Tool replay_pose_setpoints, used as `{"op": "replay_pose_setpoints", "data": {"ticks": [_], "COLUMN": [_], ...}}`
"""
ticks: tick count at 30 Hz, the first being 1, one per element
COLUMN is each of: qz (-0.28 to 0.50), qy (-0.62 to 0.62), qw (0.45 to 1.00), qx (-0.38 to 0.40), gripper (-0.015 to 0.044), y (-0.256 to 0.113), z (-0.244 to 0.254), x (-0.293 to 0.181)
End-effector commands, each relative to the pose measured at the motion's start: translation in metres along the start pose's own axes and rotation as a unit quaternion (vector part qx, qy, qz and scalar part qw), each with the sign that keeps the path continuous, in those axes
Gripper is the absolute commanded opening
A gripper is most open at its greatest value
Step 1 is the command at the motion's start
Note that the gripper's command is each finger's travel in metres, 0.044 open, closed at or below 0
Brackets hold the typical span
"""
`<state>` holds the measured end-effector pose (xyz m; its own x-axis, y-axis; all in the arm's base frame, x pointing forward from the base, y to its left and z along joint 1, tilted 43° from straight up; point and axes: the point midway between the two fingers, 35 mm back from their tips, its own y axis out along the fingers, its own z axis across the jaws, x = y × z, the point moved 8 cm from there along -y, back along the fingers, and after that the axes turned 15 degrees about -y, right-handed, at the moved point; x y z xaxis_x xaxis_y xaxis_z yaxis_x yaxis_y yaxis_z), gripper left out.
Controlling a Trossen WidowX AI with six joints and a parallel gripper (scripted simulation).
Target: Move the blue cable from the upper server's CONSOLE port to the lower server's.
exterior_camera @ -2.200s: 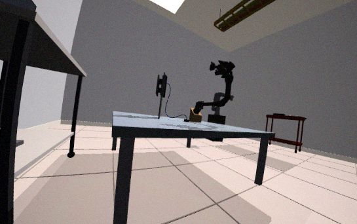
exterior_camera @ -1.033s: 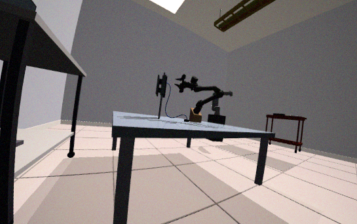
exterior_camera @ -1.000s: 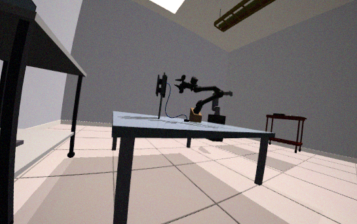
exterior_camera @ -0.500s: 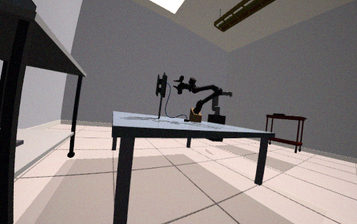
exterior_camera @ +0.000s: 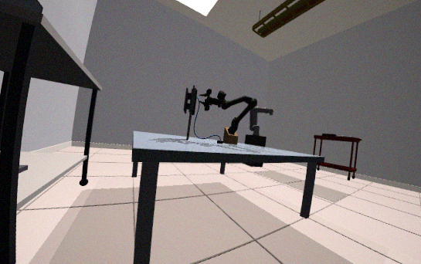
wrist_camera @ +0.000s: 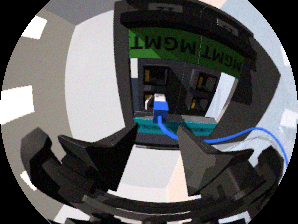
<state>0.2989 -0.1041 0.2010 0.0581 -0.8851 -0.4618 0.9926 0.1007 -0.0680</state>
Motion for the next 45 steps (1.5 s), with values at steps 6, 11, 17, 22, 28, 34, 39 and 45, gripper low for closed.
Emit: {"op": "replay_pose_setpoints", "data": {"ticks": [6, 11, 17, 22, 28, 34, 39, 45], "qz": [-0.001, -0.001, 0.000, 0.000, 0.000, 0.000, 0.001, 0.001], "qy": [0.001, 0.001, 0.000, 0.000, 0.000, 0.000, -0.001, -0.001], "qw": [1.000, 1.000, 1.000, 1.000, 1.000, 1.000, 1.000, 1.000], "qx": [0.003, 0.003, 0.003, 0.003, 0.004, 0.004, 0.002, 0.002], "gripper": [0.0239, 0.0239, 0.0239, 0.0239, 0.0239, 0.0239, 0.0233, 0.0193], "y": [0.016, 0.023, 0.033, 0.040, 0.050, 0.057, 0.053, 0.053], "z": [0.002, 0.001, 0.001, 0.000, -0.002, -0.003, -0.004, -0.004], "x": [0.003, 0.005, 0.008, 0.010, 0.012, 0.014, 0.013, 0.013]}}
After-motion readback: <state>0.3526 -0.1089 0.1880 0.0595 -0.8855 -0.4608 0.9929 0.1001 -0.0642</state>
